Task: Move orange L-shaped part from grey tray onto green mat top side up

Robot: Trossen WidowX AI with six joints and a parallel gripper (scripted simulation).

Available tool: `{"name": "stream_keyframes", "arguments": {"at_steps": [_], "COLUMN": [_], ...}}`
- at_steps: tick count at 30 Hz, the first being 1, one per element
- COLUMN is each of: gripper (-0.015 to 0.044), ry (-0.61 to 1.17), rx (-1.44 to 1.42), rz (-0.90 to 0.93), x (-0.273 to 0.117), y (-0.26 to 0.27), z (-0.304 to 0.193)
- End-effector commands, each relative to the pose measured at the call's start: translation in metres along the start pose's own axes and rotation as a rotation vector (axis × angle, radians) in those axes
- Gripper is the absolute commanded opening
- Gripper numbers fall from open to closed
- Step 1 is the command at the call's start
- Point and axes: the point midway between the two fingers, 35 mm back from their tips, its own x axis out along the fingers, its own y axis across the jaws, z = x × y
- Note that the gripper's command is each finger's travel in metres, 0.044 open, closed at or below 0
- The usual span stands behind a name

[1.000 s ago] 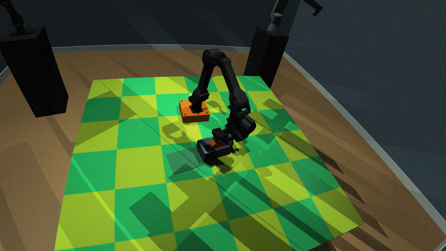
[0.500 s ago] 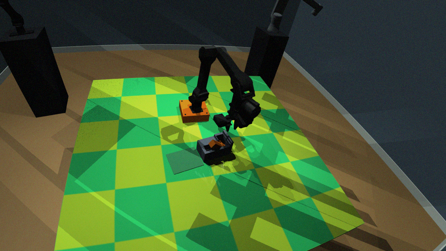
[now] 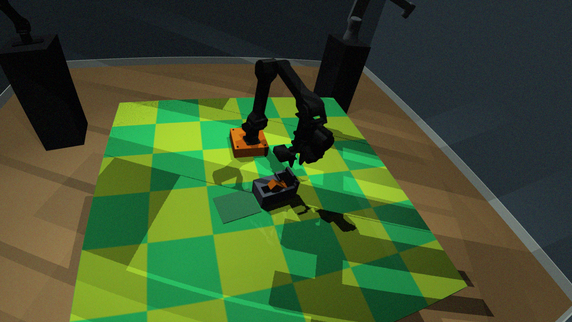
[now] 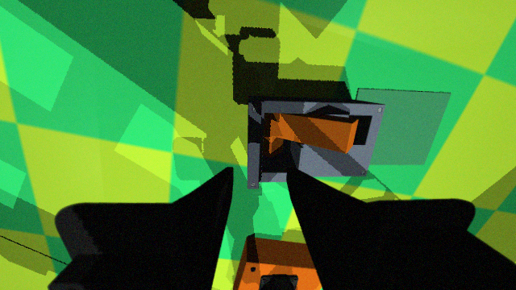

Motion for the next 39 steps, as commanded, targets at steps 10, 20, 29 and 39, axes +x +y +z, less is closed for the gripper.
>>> {"name": "stream_keyframes", "arguments": {"at_steps": [10,20,29,39], "gripper": [0.018,0.028,0.028,0.028], "ry": [0.001,0.0,-0.009,-0.013], "rx": [0.0,0.179,1.167,1.567], "rz": [0.0,-0.001,-0.005,-0.005], "x": [0.0,0.0,-0.003,-0.004], "y": [0.0,-0.009,-0.057,-0.077], "z": [0.0,0.002,0.01,0.011]}}
